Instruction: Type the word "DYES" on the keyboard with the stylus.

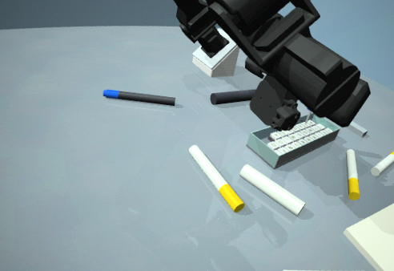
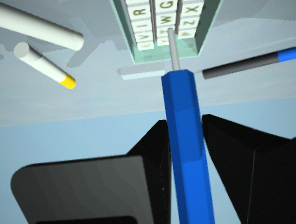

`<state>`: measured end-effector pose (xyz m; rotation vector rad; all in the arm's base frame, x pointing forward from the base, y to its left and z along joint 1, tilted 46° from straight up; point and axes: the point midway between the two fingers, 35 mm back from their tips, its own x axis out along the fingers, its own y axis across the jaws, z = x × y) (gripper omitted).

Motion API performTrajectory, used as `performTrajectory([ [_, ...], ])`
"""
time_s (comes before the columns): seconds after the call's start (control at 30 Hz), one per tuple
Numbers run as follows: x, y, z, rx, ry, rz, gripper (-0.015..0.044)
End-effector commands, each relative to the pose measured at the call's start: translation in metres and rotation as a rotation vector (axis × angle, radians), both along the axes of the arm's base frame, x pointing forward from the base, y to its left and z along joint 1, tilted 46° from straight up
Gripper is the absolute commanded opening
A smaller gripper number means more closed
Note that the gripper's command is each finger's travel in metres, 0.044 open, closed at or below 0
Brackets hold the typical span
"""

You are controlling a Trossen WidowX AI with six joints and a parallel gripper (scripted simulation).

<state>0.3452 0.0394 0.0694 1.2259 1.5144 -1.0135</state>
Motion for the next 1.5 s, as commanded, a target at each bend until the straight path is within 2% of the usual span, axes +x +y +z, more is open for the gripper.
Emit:
performTrajectory([
  [0.0,-0.002,-0.008,-0.007,-0.003,0.009,-0.004,0.0000],
  [0.07,-0.002,-0.008,-0.007,-0.003,0.009,-0.004,0.0000],
  [0.17,-0.001,-0.009,-0.009,-0.004,0.009,-0.004,0.0079],
  [0.2,-0.001,-0.010,-0.009,-0.004,0.009,-0.004,0.0081],
  [1.47,0.001,-0.021,-0.020,-0.004,0.009,-0.004,0.0081],
])
